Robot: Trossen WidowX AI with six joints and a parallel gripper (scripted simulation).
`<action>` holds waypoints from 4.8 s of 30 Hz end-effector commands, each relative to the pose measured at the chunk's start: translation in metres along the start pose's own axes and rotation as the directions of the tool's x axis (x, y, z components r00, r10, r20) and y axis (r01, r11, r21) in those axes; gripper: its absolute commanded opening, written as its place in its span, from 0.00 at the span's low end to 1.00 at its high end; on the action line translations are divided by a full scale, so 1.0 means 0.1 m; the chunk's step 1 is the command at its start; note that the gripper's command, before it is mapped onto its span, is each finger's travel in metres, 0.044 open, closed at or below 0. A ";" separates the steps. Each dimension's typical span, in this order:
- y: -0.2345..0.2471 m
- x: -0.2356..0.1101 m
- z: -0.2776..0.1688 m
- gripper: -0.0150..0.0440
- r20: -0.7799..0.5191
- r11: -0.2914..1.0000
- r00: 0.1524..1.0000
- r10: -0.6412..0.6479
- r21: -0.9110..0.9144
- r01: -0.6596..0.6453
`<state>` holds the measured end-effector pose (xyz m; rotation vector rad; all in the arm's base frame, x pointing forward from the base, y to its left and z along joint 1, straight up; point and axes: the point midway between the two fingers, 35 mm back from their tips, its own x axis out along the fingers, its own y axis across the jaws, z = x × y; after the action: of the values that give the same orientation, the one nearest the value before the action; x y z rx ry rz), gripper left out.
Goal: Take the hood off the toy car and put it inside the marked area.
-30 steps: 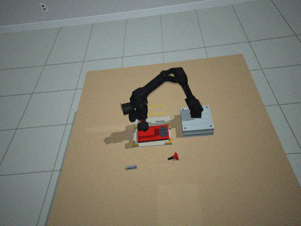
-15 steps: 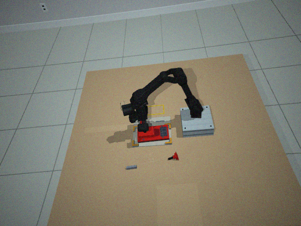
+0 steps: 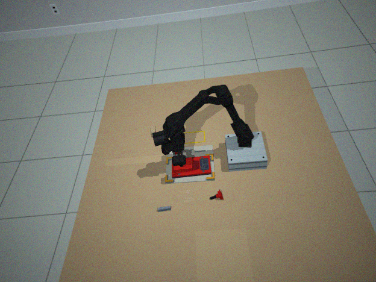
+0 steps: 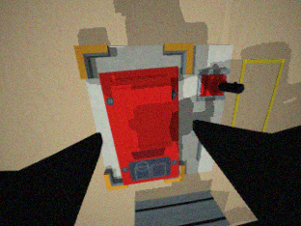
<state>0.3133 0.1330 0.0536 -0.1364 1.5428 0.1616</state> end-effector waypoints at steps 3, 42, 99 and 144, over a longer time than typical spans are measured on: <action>0.00 0.05 0.00 1.00 -0.002 1.000 1.000 -0.004 0.004 0.004; 0.01 0.28 -0.01 1.00 -0.002 1.000 1.000 -0.004 0.004 0.004; 0.02 0.49 -0.01 0.80 0.000 1.000 1.000 0.000 0.000 0.000; 0.02 0.26 -0.01 0.25 -0.002 1.000 1.000 0.001 0.000 -0.001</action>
<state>0.3109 0.1346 0.0204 -0.1391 1.5576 0.1586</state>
